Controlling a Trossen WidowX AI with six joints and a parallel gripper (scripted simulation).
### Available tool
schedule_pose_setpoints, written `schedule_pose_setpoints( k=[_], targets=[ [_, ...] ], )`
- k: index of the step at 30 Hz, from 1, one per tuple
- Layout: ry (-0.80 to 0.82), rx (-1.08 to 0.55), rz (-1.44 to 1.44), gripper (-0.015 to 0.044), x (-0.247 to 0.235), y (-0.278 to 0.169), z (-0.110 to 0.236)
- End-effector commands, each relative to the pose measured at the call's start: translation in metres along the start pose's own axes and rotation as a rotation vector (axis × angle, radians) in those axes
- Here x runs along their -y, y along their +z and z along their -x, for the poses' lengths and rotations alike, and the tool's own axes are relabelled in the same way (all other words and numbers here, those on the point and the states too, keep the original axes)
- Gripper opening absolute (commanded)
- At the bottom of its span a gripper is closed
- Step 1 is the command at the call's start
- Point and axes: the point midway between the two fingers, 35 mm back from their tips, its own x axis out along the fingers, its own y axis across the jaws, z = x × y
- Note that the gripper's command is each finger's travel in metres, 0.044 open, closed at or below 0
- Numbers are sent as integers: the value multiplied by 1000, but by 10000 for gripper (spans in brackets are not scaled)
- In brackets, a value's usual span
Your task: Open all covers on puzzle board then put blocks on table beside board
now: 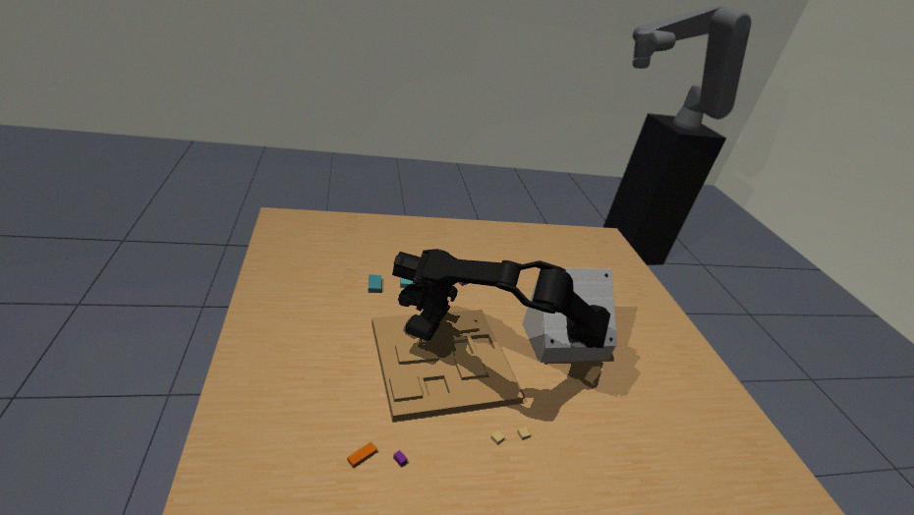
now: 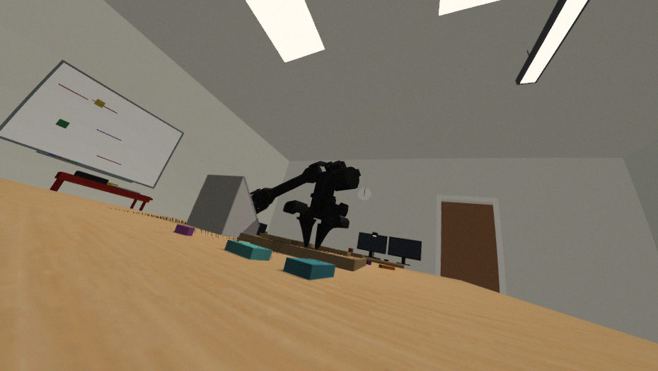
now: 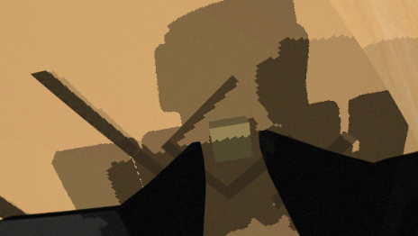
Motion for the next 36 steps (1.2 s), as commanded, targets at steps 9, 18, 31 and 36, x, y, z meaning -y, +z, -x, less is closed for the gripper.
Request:
schedule_pose_setpoints(
  k=[9, 18, 31, 36],
  targets=[
    [4, -4, -7, 144, 0, -1, -9],
    [0, -1, 1, 90, 0, 0, -8],
    [0, -1, -1, 80, 0, 0, 2],
    [0, -1, -2, 80, 0, 0, 8]
  ],
)
